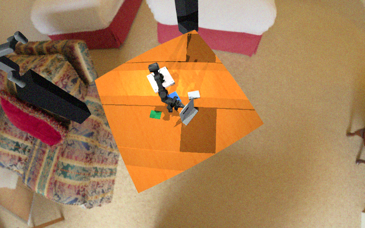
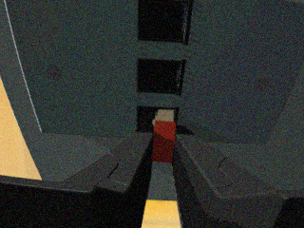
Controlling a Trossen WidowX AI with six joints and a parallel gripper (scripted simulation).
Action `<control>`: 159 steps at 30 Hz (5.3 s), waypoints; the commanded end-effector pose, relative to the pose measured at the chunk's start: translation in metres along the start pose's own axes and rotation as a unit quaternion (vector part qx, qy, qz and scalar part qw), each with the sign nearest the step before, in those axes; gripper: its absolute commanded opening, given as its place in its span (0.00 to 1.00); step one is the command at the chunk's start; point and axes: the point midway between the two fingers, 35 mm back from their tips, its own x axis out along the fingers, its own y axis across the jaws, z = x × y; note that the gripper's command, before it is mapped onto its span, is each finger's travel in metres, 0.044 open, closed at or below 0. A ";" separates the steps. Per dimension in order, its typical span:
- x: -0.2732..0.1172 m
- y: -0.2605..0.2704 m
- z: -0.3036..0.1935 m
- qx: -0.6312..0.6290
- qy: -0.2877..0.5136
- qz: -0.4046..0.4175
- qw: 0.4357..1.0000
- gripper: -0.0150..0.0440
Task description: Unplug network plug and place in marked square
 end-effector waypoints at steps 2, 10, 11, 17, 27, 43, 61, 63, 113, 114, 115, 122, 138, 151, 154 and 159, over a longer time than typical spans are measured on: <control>0.001 0.000 0.002 0.002 -0.003 0.000 1.000 0.25; -0.003 0.000 0.000 0.002 -0.003 -0.001 1.000 0.25; -0.004 0.000 -0.001 0.002 -0.003 -0.001 1.000 0.25; -0.008 -0.001 -0.002 0.002 -0.003 -0.001 1.000 0.25; -0.014 -0.001 -0.004 0.002 -0.003 -0.001 1.000 0.25; -0.024 -0.001 -0.004 0.002 -0.003 -0.001 1.000 0.25; -0.037 -0.001 -0.003 0.002 -0.003 -0.002 1.000 0.25; -0.038 -0.001 -0.003 0.002 -0.003 -0.002 1.000 0.25; -0.069 -0.002 0.001 0.002 -0.003 -0.004 1.000 0.25; -0.070 -0.002 0.001 0.002 -0.003 -0.004 1.000 0.25; -0.067 -0.001 0.003 -0.002 -0.005 -0.003 1.000 0.25; -0.069 0.011 0.000 -0.001 -0.005 -0.003 1.000 0.25; -0.075 0.039 -0.009 0.001 -0.004 -0.003 1.000 0.25; -0.082 0.059 -0.020 0.002 -0.003 -0.004 1.000 0.25; -0.081 0.058 -0.020 0.007 -0.006 -0.006 1.000 0.25; -0.076 0.052 -0.021 0.040 -0.029 -0.027 0.998 0.25</control>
